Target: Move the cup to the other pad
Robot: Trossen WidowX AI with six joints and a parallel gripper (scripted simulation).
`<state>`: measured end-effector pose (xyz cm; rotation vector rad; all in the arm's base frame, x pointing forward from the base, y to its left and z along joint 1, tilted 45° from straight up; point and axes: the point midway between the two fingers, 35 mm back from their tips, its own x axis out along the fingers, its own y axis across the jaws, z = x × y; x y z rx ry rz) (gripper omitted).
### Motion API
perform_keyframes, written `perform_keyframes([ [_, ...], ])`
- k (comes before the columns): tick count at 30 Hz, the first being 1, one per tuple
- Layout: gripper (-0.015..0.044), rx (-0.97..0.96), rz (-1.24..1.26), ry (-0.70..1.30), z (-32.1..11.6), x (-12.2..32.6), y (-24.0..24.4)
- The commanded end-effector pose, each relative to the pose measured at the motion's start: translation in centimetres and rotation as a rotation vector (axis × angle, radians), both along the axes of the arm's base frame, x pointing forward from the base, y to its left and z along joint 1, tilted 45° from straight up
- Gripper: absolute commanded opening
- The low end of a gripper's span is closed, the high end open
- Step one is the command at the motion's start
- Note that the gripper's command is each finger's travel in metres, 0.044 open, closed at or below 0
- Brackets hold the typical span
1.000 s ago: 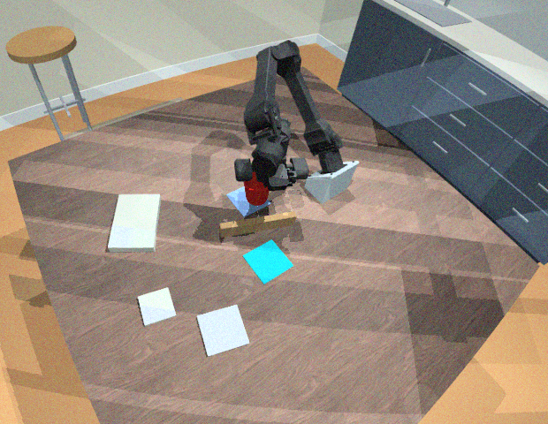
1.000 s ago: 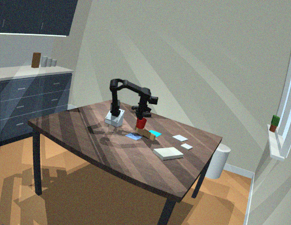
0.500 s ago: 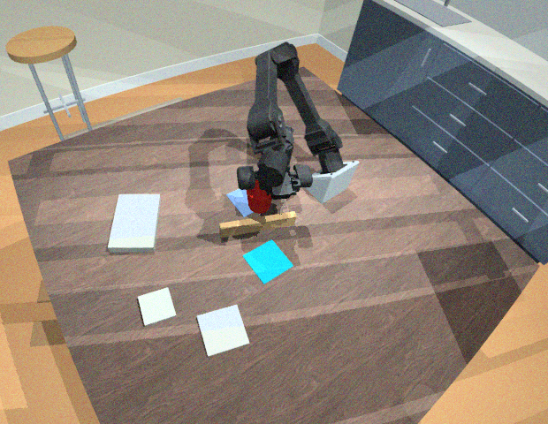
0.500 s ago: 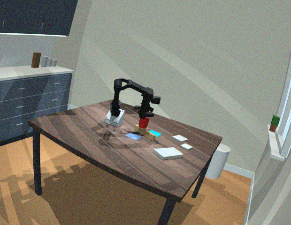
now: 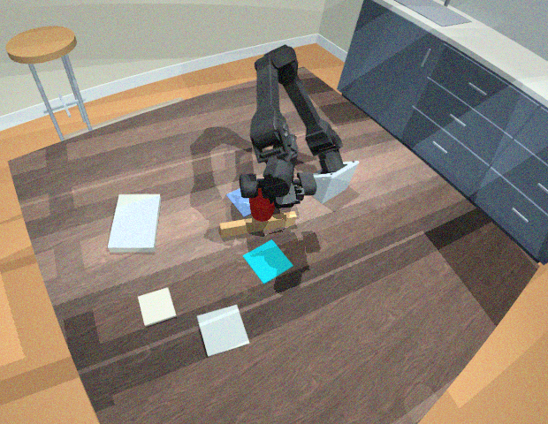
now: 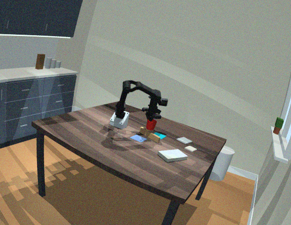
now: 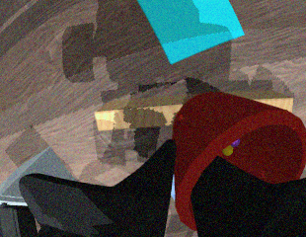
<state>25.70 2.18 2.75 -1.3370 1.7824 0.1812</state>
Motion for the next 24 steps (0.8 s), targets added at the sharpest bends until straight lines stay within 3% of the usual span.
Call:
perform_keyframes([
  [1,0.0000,0.006,-0.004,-0.008,-0.4,0.5,0.6],
  [24,0.0000,0.008,-0.004,-0.010,-3.0,2.4,3.3],
])
